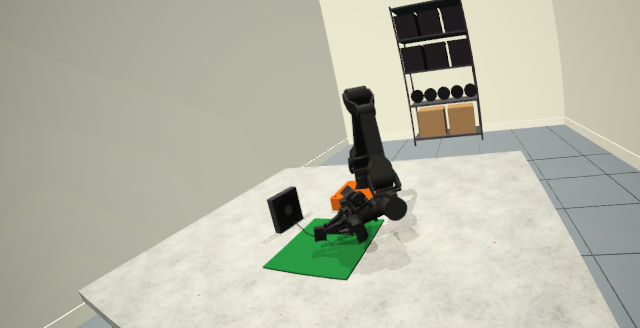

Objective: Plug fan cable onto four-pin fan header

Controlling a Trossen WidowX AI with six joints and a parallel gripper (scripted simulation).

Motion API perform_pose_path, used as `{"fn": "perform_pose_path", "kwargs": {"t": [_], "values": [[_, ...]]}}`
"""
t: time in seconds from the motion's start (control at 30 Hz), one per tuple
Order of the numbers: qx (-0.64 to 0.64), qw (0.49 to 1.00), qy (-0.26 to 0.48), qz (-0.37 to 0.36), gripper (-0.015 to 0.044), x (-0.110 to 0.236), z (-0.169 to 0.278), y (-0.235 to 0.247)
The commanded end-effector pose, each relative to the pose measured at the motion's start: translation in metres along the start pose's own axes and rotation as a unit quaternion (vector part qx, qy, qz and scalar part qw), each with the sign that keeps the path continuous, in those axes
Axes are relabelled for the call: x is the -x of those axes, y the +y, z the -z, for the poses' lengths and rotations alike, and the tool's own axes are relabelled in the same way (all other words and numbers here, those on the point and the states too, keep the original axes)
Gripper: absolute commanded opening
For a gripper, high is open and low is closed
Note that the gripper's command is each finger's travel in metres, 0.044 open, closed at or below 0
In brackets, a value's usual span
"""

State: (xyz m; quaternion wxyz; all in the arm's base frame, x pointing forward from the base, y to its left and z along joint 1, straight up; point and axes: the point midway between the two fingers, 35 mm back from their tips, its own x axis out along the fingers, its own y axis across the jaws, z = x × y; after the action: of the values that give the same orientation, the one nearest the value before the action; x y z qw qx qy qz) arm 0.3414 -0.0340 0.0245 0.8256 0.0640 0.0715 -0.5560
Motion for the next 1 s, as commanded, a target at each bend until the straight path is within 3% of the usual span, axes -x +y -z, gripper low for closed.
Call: {"fn": "perform_pose_path", "kwargs": {"t": [0.0,0.97], "values": [[0.001,1.0,-0.002,0.001,0.0,-0.001,0.004,-0.001],[0.001,1.0,-0.002,0.001,0.0,-0.005,0.025,-0.001]]}}
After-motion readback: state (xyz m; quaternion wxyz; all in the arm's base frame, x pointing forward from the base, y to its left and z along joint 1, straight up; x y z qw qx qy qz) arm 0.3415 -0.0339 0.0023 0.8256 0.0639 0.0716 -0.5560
